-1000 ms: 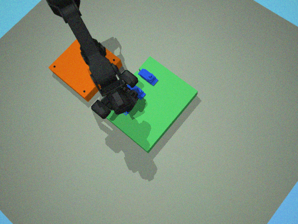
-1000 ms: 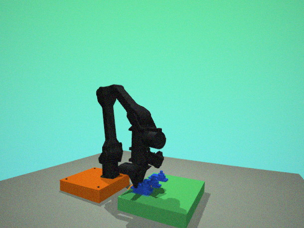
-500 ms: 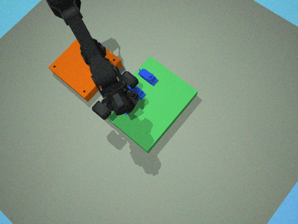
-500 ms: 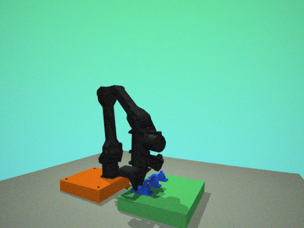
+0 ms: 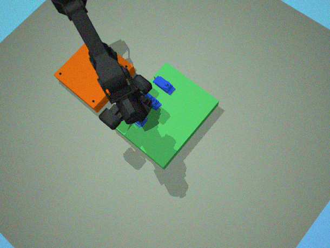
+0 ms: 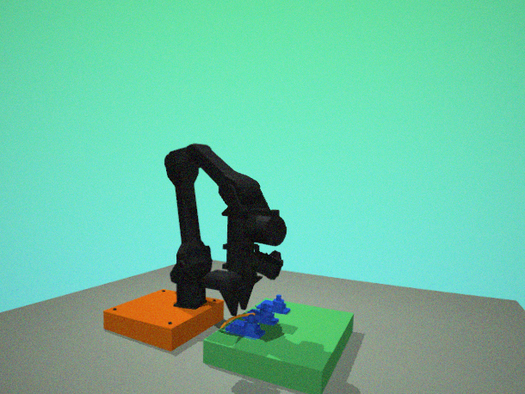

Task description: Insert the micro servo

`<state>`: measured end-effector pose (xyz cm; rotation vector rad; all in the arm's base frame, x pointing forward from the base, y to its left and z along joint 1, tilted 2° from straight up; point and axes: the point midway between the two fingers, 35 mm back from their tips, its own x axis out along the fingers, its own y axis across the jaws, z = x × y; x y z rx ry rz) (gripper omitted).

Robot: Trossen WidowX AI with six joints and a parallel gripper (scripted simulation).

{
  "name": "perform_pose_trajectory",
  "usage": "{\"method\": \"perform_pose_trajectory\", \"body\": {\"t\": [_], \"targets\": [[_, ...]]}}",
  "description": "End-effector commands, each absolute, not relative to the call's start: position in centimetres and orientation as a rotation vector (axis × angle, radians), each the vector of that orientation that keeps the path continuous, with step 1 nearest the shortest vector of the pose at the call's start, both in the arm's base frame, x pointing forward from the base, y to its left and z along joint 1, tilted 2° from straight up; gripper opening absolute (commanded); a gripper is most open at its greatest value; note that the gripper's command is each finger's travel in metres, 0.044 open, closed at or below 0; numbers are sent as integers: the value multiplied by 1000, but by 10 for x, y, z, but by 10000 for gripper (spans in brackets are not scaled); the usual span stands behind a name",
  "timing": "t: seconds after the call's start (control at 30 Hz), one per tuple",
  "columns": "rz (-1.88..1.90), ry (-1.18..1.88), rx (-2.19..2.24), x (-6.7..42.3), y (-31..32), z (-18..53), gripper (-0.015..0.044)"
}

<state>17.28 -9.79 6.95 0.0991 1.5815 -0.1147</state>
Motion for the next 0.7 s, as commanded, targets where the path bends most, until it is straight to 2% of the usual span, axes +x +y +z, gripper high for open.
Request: {"method": "perform_pose_trajectory", "body": {"t": [0.0, 0.3, 0.5, 0.67], "targets": [[-115, 1581, 99, 174, -98, 71, 214], [-113, 1578, 99, 236, -110, 111, 440], [-111, 1576, 99, 282, -111, 136, 440], [-112, 1571, 95, 281, -111, 151, 440]]}}
